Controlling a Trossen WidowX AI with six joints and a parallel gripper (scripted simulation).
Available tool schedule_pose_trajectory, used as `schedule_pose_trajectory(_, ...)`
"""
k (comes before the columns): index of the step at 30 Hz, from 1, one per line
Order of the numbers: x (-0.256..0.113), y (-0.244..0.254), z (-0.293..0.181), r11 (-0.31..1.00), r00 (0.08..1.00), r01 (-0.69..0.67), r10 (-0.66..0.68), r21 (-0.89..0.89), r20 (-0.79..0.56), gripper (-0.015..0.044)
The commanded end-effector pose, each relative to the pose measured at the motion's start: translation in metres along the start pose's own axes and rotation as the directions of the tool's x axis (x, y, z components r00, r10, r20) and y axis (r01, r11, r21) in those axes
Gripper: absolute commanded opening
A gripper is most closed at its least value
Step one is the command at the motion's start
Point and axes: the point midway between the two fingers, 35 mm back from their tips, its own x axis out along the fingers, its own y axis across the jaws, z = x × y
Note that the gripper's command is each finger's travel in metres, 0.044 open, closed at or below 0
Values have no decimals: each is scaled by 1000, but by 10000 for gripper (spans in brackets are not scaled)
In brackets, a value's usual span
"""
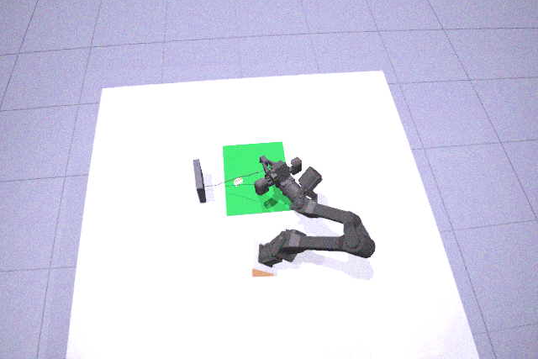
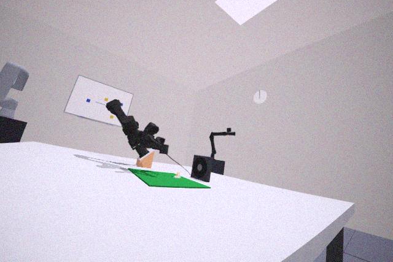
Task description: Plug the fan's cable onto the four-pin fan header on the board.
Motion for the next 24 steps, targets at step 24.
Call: schedule_pose_trajectory(24,-2,-1,-7,1000,1000,-4,4,-5,1,0)
